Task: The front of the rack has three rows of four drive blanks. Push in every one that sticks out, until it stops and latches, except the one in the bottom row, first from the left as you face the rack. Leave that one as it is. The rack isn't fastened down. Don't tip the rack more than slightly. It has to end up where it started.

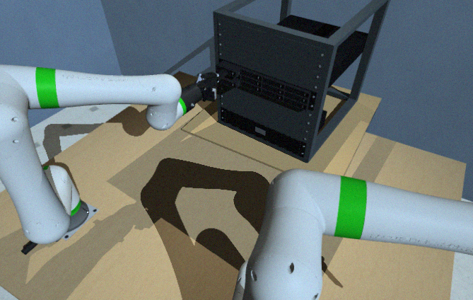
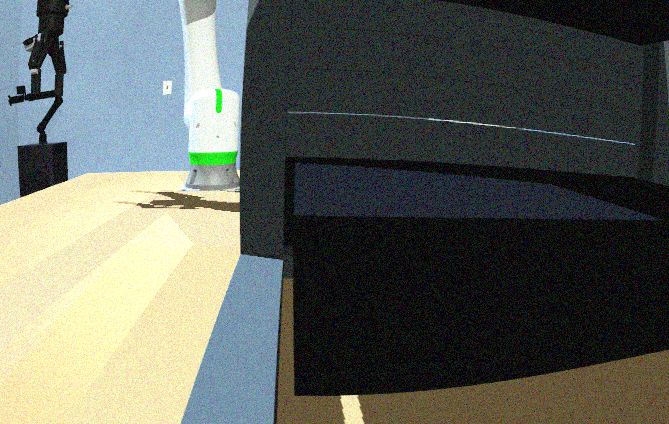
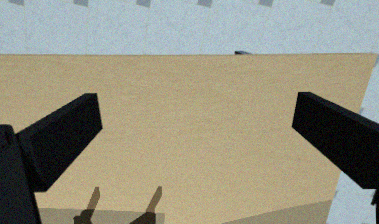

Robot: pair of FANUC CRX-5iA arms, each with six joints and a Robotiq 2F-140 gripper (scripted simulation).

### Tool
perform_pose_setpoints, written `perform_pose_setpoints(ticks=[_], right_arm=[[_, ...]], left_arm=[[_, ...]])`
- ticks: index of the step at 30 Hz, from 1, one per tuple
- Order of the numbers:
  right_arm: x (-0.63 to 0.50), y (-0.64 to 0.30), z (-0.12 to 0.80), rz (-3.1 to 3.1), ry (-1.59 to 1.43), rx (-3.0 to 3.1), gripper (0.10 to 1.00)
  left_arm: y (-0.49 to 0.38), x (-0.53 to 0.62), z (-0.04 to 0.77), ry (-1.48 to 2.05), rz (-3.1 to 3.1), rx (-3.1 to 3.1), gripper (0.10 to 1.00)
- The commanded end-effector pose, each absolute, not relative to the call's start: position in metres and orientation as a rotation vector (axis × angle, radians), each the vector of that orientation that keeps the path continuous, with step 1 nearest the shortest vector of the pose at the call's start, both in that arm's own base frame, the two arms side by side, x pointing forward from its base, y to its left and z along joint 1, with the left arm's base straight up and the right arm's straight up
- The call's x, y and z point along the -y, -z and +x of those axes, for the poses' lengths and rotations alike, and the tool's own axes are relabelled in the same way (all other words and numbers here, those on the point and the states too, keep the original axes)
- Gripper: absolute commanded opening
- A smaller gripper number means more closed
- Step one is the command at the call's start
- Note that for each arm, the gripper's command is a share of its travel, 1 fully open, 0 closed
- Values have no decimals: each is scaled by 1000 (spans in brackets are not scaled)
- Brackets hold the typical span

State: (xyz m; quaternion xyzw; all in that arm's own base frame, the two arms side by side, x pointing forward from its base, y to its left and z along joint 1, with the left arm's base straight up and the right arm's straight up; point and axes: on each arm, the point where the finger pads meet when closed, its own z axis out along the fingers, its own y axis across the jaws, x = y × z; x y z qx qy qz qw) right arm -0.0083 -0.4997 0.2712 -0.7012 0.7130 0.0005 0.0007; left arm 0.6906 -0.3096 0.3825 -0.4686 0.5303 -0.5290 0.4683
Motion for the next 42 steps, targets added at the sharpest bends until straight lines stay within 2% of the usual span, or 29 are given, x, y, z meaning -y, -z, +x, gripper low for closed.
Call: perform_pose_setpoints(ticks=[1,42], right_arm=[[500,-272,-8,-2203,0,-2240,1000],[500,-272,-8,-2203,0,-2240,1000]], left_arm=[[-384,310,691,1299,-1149,-1299,99],[-384,311,699,1299,-1149,-1299,99]])
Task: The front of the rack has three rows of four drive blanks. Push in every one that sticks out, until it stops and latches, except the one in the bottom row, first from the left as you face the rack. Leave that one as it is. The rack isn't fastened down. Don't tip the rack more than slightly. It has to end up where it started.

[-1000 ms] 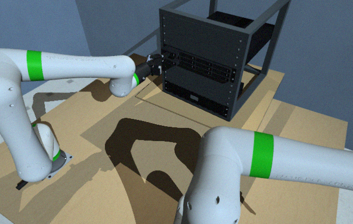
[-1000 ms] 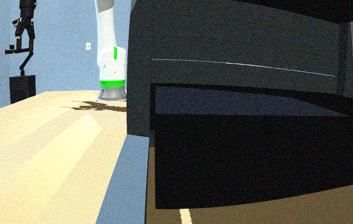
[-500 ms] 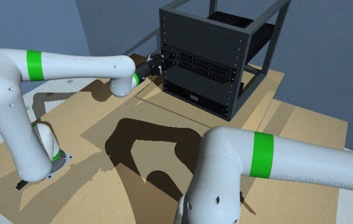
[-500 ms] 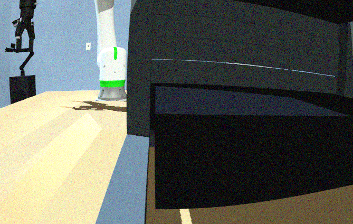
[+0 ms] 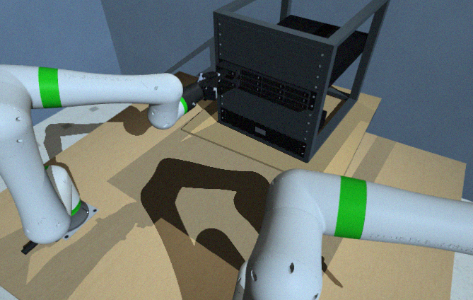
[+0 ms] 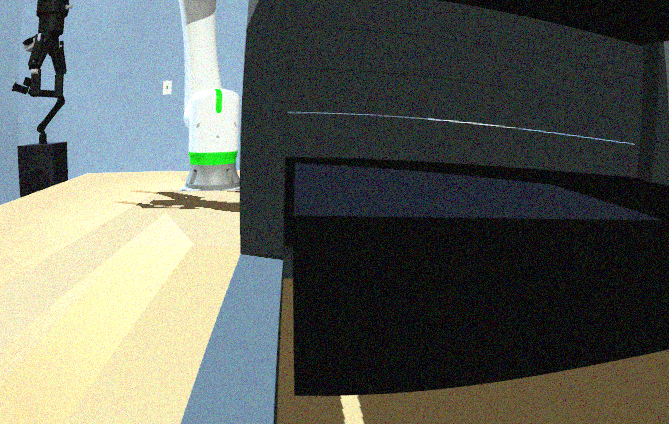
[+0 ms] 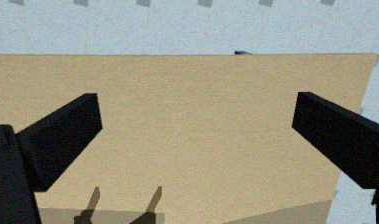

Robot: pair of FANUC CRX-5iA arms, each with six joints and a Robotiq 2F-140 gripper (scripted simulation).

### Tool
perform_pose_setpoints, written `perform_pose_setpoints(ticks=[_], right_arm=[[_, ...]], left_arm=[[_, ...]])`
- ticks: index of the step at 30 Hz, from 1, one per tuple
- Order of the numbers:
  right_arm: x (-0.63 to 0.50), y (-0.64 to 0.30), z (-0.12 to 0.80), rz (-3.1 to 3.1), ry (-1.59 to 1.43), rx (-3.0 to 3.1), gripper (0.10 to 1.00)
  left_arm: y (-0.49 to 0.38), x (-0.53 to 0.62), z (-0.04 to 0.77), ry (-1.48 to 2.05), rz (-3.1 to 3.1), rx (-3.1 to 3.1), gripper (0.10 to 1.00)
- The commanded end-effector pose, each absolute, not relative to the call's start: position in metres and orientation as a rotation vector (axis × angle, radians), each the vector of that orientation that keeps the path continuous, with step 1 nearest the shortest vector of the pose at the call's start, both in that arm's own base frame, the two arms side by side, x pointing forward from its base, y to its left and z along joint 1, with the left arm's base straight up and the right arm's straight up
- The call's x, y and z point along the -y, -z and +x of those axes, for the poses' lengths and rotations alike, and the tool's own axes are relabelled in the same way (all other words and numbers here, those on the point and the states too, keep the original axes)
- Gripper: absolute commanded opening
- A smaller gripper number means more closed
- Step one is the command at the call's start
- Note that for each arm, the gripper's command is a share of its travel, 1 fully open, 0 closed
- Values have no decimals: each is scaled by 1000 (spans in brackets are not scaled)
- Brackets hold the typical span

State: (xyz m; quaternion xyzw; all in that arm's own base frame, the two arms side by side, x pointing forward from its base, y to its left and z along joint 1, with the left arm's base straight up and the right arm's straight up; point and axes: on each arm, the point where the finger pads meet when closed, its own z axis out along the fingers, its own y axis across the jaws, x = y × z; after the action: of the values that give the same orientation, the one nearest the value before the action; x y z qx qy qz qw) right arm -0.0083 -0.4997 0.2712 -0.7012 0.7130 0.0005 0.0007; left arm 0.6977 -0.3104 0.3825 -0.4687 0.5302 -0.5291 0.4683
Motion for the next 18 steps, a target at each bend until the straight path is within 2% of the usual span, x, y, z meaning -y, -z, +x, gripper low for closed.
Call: perform_pose_setpoints(ticks=[1,18], right_arm=[[500,-272,-8,-2203,0,-2240,1000],[500,-272,-8,-2203,0,-2240,1000]], left_arm=[[-384,311,699,1299,-1149,-1299,99],[-384,312,706,1299,-1149,-1299,99]])
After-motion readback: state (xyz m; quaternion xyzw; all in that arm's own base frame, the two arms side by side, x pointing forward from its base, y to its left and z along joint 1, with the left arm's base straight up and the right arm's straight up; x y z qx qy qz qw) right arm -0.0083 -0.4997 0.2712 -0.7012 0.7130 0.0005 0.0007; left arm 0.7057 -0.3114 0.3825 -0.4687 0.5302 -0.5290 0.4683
